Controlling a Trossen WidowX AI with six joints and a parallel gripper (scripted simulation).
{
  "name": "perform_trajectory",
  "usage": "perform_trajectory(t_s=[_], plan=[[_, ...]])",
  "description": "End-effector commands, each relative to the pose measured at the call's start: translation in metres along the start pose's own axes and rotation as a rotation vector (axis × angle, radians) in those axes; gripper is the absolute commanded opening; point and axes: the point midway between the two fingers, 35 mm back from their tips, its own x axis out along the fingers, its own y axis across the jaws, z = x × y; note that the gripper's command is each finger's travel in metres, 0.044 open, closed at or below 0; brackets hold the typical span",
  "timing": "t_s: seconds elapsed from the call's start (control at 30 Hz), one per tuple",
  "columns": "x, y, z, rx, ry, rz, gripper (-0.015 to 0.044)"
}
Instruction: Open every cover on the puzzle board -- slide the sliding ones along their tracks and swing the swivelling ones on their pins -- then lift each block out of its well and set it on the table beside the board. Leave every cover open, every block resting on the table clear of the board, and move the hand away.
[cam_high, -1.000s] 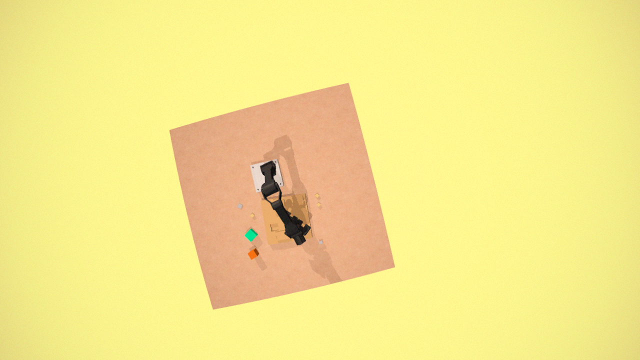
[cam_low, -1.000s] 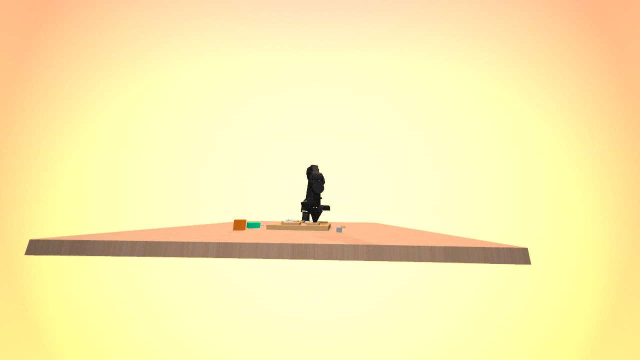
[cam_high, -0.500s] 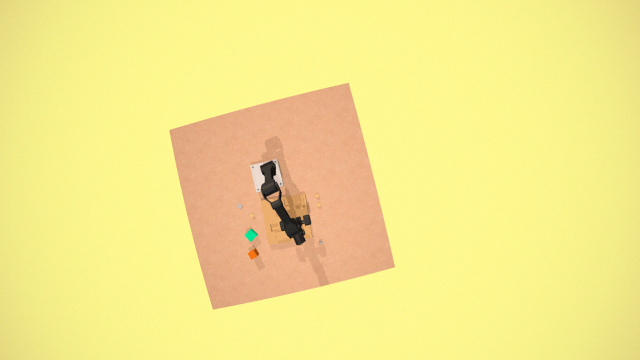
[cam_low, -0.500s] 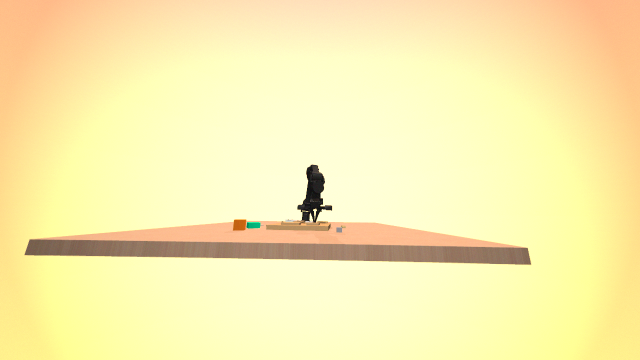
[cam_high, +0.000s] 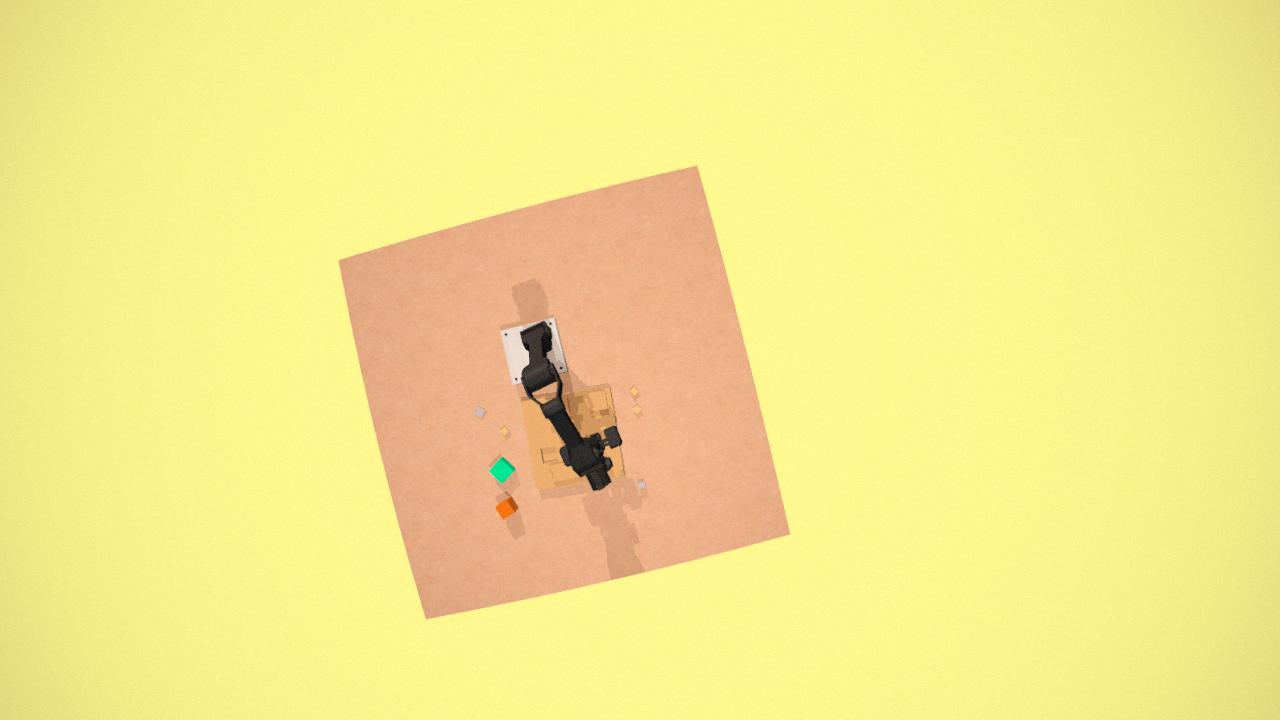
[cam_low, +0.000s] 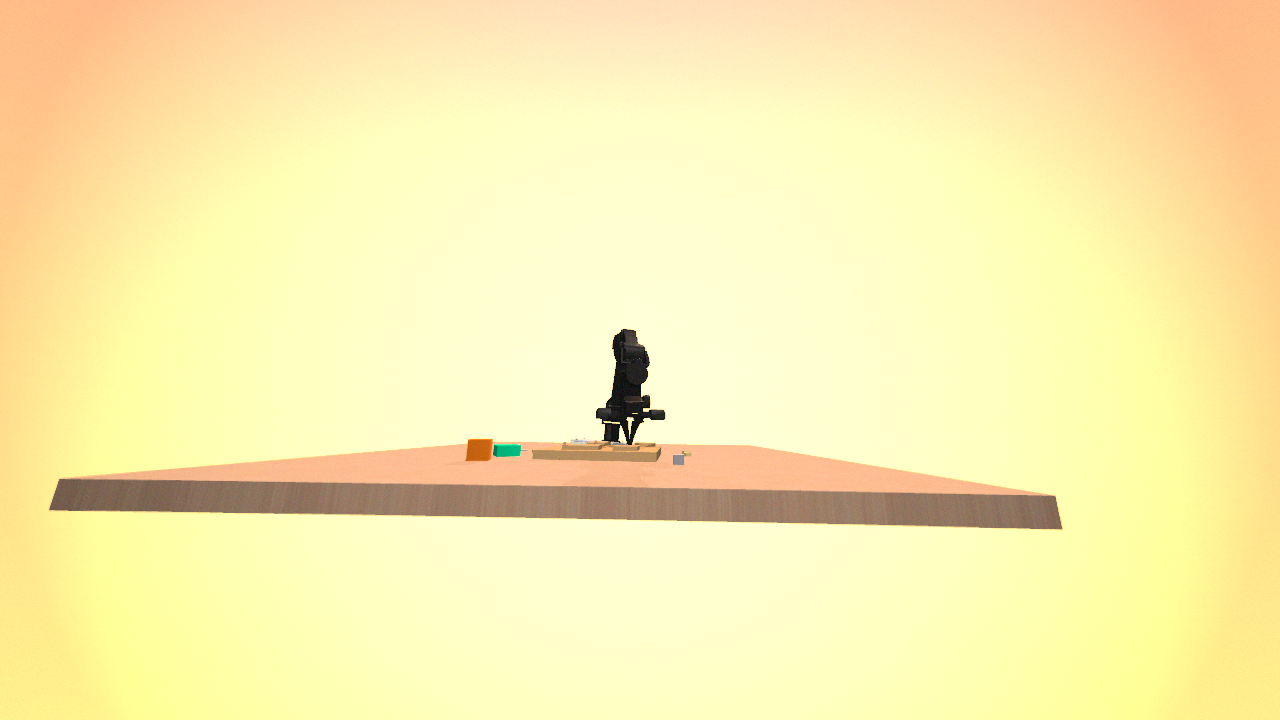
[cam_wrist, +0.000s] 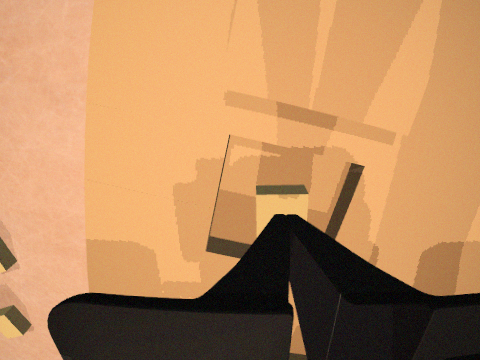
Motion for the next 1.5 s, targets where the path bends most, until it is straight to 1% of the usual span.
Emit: perform_trajectory(t_s=[0.0, 0.97, 1.47], plan=[[0.005, 0.001, -0.001, -0.012, -0.001, 0.002, 0.0], [0.009, 0.001, 0.004, -0.017, -0.004, 0.003, 0.0], [-0.006, 0.0, -0.001, -0.023, -0.004, 0.003, 0.0]])
